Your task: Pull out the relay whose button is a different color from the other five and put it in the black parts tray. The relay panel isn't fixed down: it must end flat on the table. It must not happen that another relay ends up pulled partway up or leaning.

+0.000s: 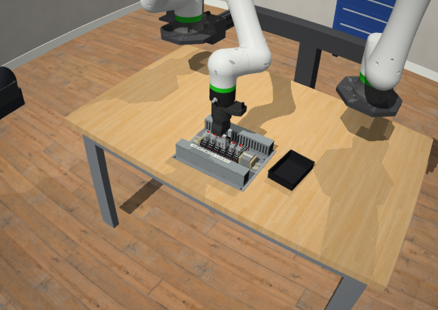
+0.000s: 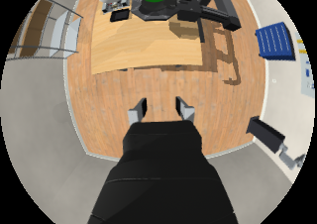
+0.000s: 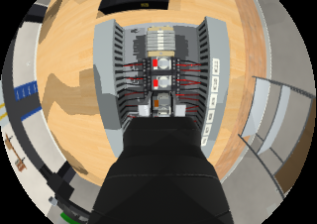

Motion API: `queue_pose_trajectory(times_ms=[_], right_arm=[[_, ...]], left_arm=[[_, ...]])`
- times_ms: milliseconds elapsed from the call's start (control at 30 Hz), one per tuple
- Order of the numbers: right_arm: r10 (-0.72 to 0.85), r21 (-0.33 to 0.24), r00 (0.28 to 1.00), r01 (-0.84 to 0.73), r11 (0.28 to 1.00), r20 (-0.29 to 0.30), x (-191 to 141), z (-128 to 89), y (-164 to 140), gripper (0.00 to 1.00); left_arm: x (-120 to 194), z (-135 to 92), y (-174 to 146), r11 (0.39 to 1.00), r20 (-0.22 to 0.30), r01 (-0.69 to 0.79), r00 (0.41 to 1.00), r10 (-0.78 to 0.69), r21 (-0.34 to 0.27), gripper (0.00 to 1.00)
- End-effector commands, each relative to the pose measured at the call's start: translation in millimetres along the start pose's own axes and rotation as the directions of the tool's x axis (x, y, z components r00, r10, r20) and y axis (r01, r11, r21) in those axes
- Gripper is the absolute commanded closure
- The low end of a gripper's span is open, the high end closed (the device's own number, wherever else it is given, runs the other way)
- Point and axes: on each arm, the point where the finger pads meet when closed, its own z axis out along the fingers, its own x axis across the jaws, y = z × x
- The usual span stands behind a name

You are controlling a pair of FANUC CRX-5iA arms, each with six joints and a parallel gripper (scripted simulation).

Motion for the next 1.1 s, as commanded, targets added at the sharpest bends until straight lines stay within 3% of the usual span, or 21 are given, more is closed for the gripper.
queue_pose_trajectory(times_ms=[0, 1067], right_arm=[[0.0, 0.002, 1.0, 0.0, 1.0, -0.009, 0.4, -1.1, -0.8, 1.0], [0.0, 0.001, 0.998, 0.0, 1.0, -0.055, -0.9, -1.3, -0.7, 1.0]], left_arm=[[-0.1, -0.9, 0.2, 1.0, 0.0, 0.0, 1.0, 0.0, -0.002, 0.0], [-0.1, -0.9, 0.2, 1.0, 0.0, 0.0, 1.0, 0.0, -0.002, 0.0]])
